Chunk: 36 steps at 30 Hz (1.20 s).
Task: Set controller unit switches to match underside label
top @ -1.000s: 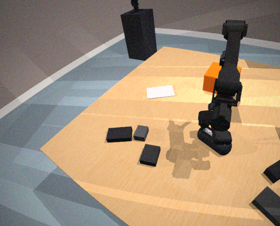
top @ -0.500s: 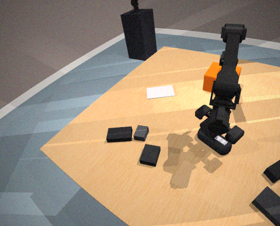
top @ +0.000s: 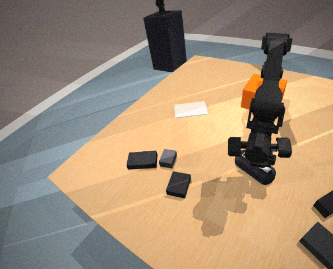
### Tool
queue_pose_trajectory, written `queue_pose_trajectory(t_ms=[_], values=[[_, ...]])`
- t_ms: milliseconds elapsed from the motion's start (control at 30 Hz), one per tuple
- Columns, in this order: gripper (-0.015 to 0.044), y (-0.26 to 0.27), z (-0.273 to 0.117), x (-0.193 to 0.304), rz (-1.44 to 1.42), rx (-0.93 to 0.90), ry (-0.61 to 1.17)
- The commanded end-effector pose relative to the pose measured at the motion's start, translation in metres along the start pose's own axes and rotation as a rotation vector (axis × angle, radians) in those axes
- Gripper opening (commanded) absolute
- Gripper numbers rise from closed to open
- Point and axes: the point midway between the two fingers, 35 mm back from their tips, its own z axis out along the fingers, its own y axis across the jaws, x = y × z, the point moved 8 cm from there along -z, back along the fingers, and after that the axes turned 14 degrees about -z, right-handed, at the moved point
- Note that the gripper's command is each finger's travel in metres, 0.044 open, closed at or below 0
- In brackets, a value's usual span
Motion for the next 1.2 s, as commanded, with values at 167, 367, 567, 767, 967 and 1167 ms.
queue_pose_trajectory(t_ms=[167,367,567,767,967,1167], values=[[0.0,-0.009,-0.021,-0.012,-1.083,-0.047,-0.019],[0.0,-0.011,-0.024,-0.014,-1.386,-0.065,-0.027],[0.0,-0.012,-0.027,-0.015,-1.685,-0.084,-0.042],[0.0,-0.014,-0.029,-0.016,-1.984,-0.101,-0.064],[0.0,-0.015,-0.032,-0.016,-2.284,-0.115,-0.095],[0.0,-0.016,-0.034,-0.017,-2.559,-0.124,-0.129]])
